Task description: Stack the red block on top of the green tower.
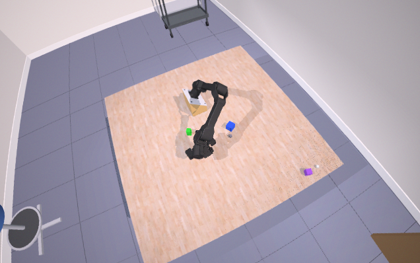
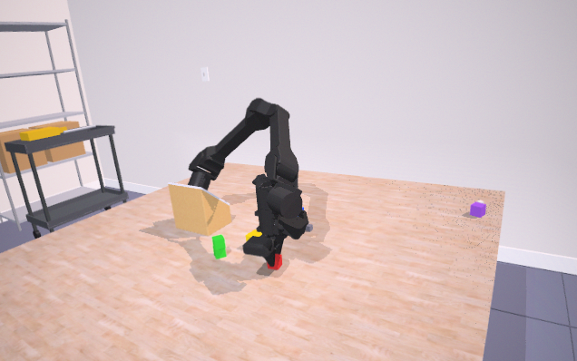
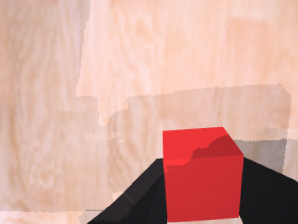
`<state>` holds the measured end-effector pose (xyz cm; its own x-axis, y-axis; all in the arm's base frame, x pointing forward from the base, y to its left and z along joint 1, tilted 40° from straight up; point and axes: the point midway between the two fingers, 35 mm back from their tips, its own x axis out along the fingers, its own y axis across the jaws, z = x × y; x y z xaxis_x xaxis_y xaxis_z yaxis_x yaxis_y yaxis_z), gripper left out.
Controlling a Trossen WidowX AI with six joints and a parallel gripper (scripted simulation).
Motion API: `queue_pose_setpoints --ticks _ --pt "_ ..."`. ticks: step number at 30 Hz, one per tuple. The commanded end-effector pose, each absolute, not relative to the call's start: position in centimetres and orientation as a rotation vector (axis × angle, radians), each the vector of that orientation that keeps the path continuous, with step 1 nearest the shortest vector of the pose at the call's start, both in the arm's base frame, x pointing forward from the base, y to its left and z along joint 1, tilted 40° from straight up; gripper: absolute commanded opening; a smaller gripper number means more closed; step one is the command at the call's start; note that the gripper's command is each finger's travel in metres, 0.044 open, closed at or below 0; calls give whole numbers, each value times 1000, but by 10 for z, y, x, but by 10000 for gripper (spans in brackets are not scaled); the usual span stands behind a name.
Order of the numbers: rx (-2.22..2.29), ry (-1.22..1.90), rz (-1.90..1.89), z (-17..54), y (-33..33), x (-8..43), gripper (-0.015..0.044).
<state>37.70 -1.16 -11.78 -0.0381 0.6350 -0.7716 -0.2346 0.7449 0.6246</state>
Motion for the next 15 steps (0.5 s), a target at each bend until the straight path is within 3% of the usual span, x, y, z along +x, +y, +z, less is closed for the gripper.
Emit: queue_pose_setpoints --ticks 1,15 --pt "352 1446 723 -109 -19 378 0" --pt "350 1447 721 -58 -62 380 0"
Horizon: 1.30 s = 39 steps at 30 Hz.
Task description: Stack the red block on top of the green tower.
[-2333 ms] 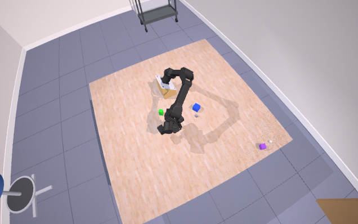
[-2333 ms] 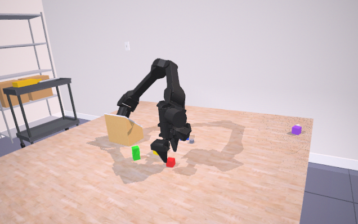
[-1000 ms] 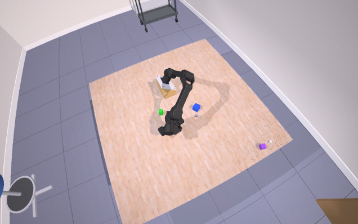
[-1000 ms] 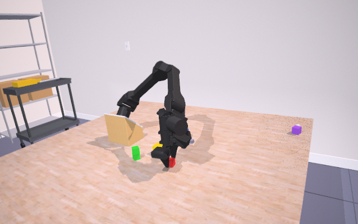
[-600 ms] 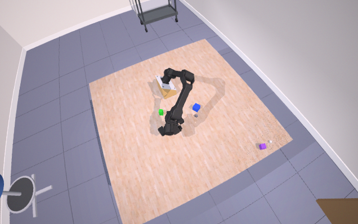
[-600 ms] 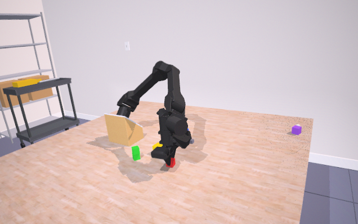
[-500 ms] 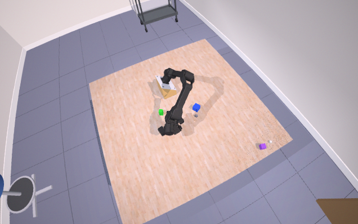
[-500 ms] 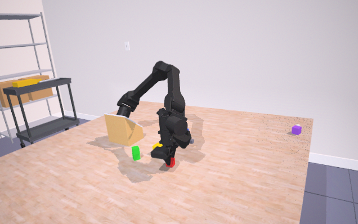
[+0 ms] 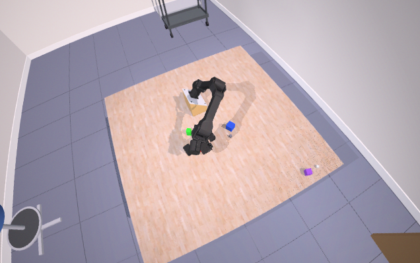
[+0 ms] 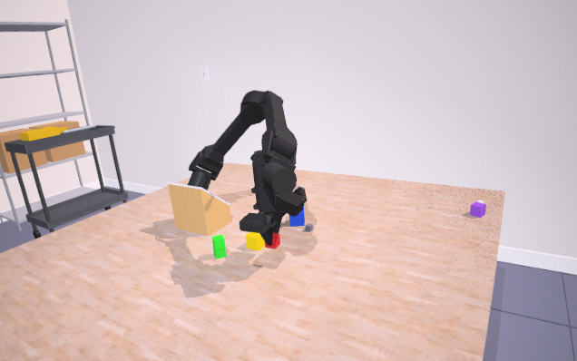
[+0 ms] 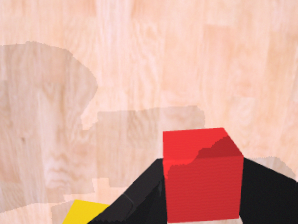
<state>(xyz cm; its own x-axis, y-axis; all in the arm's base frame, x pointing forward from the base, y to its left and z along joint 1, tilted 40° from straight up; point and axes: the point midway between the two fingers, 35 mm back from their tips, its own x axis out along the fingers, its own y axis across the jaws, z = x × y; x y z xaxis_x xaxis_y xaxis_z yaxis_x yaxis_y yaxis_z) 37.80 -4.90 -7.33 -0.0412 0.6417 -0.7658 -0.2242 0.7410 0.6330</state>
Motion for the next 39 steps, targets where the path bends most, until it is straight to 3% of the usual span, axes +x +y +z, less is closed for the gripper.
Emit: queue_pose_setpoints --ticks 1,20,39 --pt "350 1447 720 -54 -65 381 0" --pt "349 1448 719 -28 -89 379 0" --pt "344 1455 708 -38 -116 298 0"
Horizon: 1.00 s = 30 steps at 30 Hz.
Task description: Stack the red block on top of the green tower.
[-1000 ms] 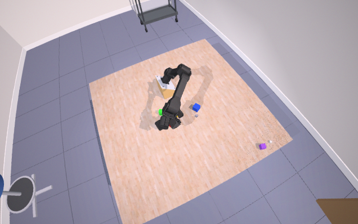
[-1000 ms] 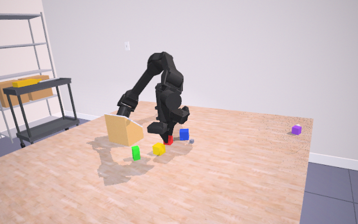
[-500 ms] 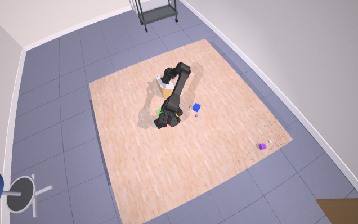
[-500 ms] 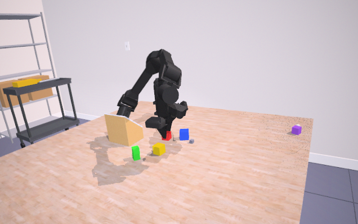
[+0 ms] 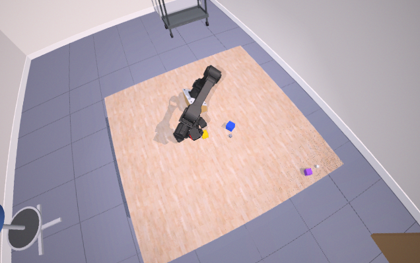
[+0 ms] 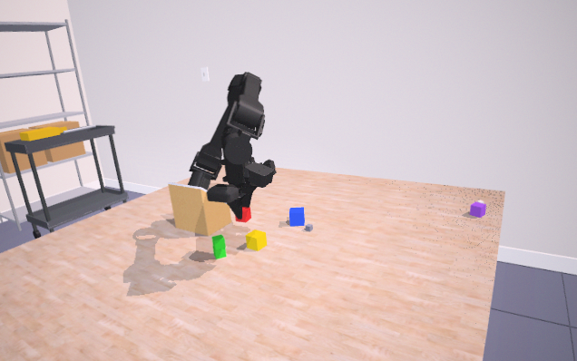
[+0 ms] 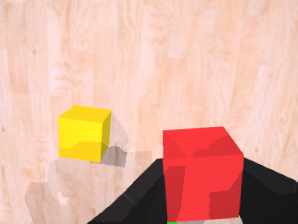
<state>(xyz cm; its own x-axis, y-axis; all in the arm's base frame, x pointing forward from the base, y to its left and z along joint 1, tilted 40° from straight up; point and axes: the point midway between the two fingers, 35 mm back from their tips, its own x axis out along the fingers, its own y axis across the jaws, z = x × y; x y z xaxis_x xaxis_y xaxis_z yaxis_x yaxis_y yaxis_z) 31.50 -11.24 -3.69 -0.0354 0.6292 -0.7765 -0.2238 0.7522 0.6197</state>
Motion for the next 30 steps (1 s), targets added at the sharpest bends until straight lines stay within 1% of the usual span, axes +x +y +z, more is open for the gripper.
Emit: queue_pose_setpoints --ticks 1,18,22,30 --pt "344 1456 708 -38 -117 294 0" --pt "350 1458 715 -45 -117 217 0" --pt "351 1458 716 -46 -116 214 0" --pt "351 1457 717 -70 -96 213 0"
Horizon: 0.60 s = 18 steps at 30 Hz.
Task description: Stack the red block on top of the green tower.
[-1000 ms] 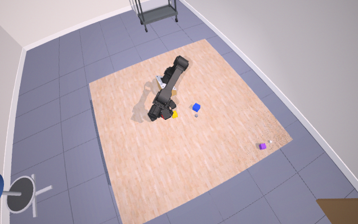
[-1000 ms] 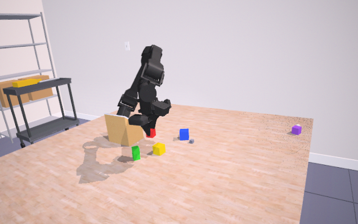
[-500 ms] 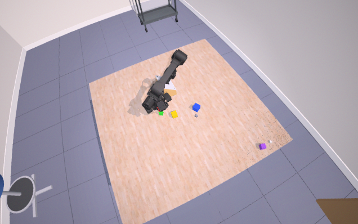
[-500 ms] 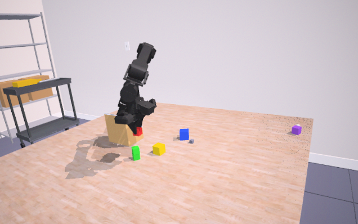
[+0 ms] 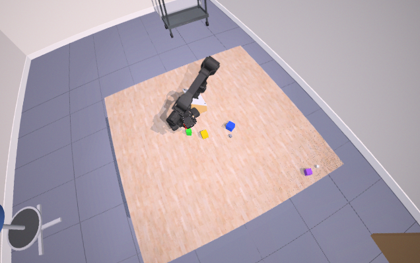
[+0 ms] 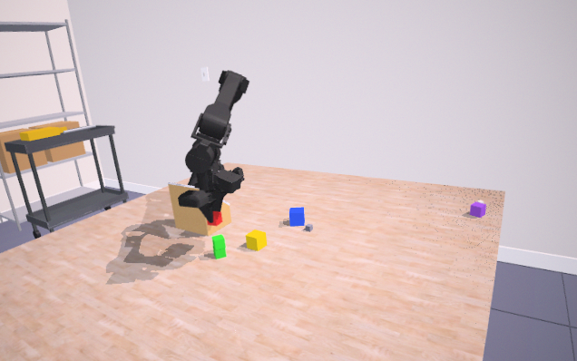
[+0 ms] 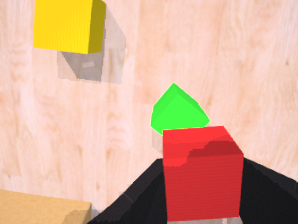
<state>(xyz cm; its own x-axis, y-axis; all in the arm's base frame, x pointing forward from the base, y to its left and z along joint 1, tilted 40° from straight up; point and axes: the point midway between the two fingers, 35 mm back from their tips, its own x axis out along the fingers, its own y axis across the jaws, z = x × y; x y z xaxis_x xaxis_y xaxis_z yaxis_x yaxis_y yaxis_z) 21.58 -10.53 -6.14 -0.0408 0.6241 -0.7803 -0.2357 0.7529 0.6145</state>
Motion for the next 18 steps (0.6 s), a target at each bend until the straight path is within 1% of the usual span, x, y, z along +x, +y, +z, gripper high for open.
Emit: queue_pose_setpoints --ticks 1,18 --pt "351 1457 717 -70 -96 213 0" --pt "352 1456 718 -92 -76 216 0"
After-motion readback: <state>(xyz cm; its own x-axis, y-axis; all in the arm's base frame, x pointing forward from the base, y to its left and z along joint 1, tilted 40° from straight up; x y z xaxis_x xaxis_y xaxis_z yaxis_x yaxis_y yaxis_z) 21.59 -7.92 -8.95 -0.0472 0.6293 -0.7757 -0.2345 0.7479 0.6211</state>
